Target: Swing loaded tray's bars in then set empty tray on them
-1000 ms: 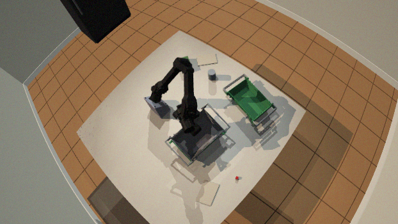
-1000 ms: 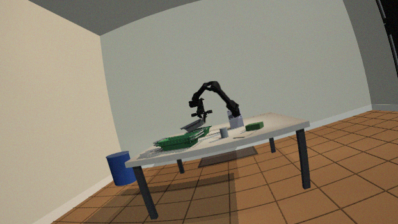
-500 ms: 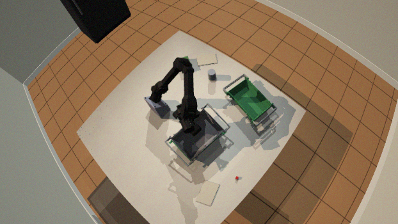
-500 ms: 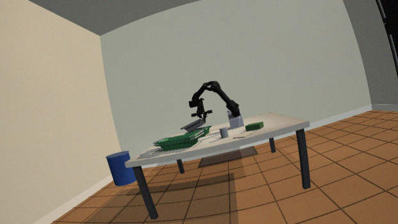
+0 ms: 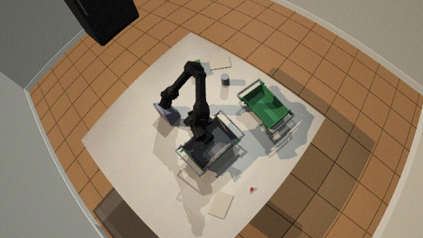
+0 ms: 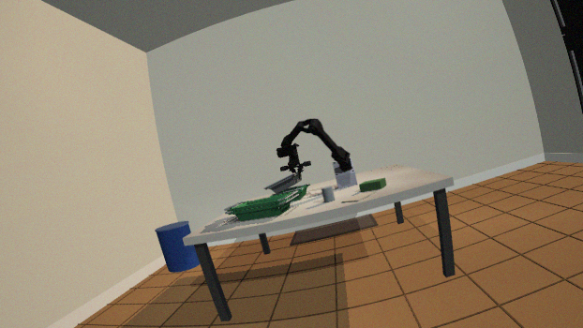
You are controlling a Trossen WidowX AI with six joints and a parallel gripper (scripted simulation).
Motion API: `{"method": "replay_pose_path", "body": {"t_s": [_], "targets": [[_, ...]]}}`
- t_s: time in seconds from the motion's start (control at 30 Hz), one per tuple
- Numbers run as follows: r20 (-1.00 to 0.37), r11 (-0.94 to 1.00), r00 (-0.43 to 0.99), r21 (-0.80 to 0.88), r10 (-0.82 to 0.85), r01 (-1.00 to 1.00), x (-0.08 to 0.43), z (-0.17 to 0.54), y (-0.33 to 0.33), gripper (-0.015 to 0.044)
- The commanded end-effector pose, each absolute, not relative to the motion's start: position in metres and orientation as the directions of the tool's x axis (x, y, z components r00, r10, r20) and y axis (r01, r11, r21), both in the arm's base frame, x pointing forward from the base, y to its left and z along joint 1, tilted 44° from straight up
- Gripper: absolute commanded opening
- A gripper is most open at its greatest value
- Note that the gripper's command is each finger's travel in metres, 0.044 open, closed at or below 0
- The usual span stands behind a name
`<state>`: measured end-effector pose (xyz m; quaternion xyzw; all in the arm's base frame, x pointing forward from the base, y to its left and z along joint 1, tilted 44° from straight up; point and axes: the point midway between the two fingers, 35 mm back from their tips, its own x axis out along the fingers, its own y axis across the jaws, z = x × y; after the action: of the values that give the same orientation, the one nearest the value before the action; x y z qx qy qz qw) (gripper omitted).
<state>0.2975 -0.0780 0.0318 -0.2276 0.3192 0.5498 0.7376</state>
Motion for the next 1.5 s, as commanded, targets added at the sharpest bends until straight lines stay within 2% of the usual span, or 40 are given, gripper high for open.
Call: {"method": "replay_pose_path", "body": {"t_s": [0.0,1.47], "targets": [[-0.721,0.28,0.165,0.042,0.673,-0.959,0.293,0.028,-0.072,0.0],[-0.721,0.28,0.165,0.042,0.673,-0.959,0.291,0.022,-0.066,0.0]]}}
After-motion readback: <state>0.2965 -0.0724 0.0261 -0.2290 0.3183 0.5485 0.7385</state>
